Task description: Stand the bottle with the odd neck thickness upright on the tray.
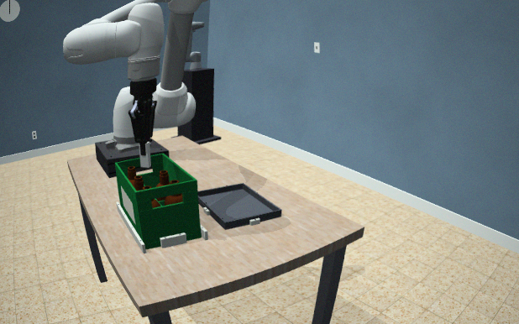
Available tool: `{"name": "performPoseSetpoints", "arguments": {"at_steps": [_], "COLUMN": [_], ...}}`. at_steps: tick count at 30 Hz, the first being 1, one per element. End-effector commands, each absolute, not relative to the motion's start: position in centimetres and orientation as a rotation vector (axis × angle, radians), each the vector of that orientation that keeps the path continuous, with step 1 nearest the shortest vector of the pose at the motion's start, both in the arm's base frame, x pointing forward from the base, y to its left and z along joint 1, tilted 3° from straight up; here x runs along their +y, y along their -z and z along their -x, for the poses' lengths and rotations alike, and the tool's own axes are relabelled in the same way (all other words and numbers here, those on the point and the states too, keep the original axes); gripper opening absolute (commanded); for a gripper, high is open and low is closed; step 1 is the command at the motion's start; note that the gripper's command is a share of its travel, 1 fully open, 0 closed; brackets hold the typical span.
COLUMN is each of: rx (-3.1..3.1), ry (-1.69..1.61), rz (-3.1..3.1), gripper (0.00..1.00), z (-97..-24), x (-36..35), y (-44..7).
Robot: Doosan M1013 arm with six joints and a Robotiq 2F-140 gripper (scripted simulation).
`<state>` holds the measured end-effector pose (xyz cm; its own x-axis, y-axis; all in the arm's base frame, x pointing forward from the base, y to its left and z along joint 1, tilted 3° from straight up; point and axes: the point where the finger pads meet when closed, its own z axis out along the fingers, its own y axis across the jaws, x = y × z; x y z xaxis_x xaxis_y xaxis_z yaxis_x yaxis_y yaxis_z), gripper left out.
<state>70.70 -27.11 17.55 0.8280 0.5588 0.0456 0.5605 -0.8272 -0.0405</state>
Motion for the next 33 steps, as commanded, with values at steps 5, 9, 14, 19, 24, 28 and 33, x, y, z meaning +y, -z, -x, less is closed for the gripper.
{"name": "performPoseSetpoints", "arguments": {"at_steps": [5,9,14,19,24,28,33], "rx": [-0.912,-0.912,-0.912,-0.912,-0.912,-0.912,-0.912], "ry": [0.049,0.049,0.049,0.049,0.049,0.049,0.049], "rz": [2.957,2.957,2.957,2.957,2.957,2.957,2.957], "gripper": [0.00,0.00,0.00,0.00,0.00,0.00,0.00], "z": [-70.7,-70.7,-70.7,-71.1,-72.0,-72.1,-72.1], "x": [-27.4,-27.4,-27.4,-25.6,-19.6,-18.8,-18.8], "y": [-17.9,-17.9,-17.9,-18.0,-18.4,-18.4,-18.4]}}
